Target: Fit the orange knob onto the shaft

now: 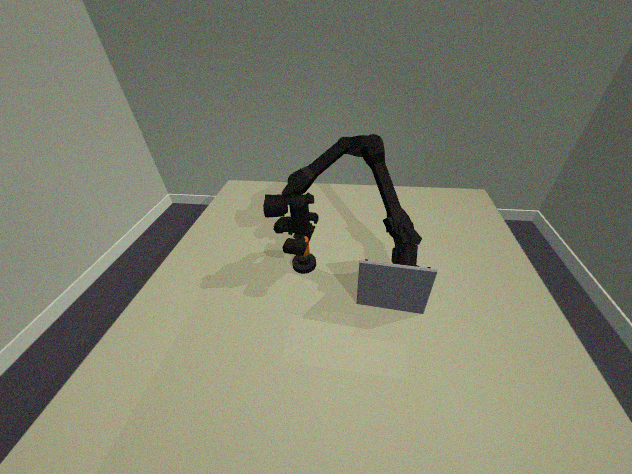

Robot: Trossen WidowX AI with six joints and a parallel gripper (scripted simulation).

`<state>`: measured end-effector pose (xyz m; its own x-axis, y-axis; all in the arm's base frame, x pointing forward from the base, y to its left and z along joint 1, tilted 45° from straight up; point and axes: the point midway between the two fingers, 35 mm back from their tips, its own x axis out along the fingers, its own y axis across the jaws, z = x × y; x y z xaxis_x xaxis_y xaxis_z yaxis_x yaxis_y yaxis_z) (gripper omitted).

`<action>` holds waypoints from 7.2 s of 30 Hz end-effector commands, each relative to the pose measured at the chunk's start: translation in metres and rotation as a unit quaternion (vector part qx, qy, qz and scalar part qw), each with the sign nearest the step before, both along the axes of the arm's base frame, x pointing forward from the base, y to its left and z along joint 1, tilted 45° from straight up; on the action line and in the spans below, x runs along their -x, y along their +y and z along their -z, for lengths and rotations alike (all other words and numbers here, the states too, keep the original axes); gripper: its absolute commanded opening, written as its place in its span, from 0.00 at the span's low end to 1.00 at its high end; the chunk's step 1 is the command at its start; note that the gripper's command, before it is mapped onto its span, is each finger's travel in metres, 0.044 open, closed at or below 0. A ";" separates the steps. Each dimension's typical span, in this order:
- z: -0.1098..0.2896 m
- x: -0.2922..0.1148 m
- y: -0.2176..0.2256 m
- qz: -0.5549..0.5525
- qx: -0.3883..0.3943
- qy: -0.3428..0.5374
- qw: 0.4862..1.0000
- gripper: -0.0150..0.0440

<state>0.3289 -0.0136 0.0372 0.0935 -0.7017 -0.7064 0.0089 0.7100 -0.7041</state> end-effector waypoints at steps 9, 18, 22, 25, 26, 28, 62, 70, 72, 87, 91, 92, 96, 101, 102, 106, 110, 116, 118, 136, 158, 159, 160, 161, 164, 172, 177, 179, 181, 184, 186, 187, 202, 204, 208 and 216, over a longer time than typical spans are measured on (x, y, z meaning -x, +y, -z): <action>-0.002 -0.003 0.003 0.070 -0.009 -0.071 0.995 0.25; 0.000 -0.002 0.001 0.074 -0.009 -0.075 0.994 0.25; -0.001 -0.001 0.001 0.074 -0.009 -0.075 0.994 0.25; 0.000 -0.001 0.000 0.074 -0.009 -0.075 0.994 0.25; 0.000 -0.001 0.000 0.074 -0.009 -0.075 0.994 0.25; 0.000 -0.001 0.000 0.074 -0.009 -0.075 0.994 0.25; 0.001 -0.002 0.001 0.147 -0.019 -0.147 0.978 0.25; 0.001 -0.002 0.001 0.147 -0.019 -0.147 0.978 0.25; 0.001 -0.002 0.000 0.147 -0.019 -0.147 0.978 0.25; -0.003 -0.002 0.004 0.150 -0.019 -0.150 0.977 0.25; -0.002 -0.002 0.003 0.190 -0.025 -0.190 0.963 0.25; -0.002 -0.002 0.003 0.204 -0.027 -0.204 0.957 0.25; 0.000 -0.002 0.002 0.218 -0.029 -0.218 0.951 0.25; 0.001 -0.002 0.001 0.218 -0.028 -0.218 0.951 0.25; 0.001 -0.002 0.001 0.218 -0.028 -0.218 0.951 0.25; 0.001 -0.002 0.001 0.218 -0.028 -0.218 0.951 0.25; 0.001 -0.002 0.000 0.218 -0.028 -0.218 0.951 0.25; -0.001 -0.002 0.002 0.218 -0.029 -0.218 0.951 0.25; -0.002 -0.002 0.003 0.218 -0.029 -0.218 0.951 0.25; 0.001 -0.002 0.001 0.287 -0.038 -0.287 0.913 0.25; -0.003 -0.002 0.003 0.290 -0.038 -0.290 0.911 0.25; -0.003 -0.002 0.003 0.295 -0.039 -0.295 0.908 0.25; -0.003 -0.002 0.003 0.304 -0.040 -0.304 0.902 0.25; -0.002 -0.002 0.003 0.315 -0.042 -0.314 0.895 0.25; -0.001 -0.002 0.003 0.350 -0.046 -0.349 0.868 0.25; 0.001 -0.003 0.001 0.353 -0.047 -0.352 0.866 0.25; 0.001 -0.003 0.001 0.353 -0.047 -0.352 0.866 0.25; 0.001 -0.003 0.001 0.353 -0.047 -0.352 0.866 0.25; 0.001 -0.003 0.000 0.353 -0.047 -0.352 0.866 0.25; 0.001 -0.003 0.000 0.353 -0.047 -0.352 0.866 0.25; 0.001 -0.003 0.000 0.353 -0.047 -0.352 0.866 0.25; 0.001 -0.003 0.000 0.353 -0.047 -0.352 0.866 0.25; 0.000 -0.002 0.003 0.415 -0.055 -0.414 0.809 0.25; 0.001 -0.002 0.002 0.415 -0.055 -0.414 0.809 0.25; 0.001 -0.003 0.001 0.415 -0.055 -0.414 0.809 0.25; 0.001 -0.003 0.001 0.415 -0.055 -0.414 0.809 0.25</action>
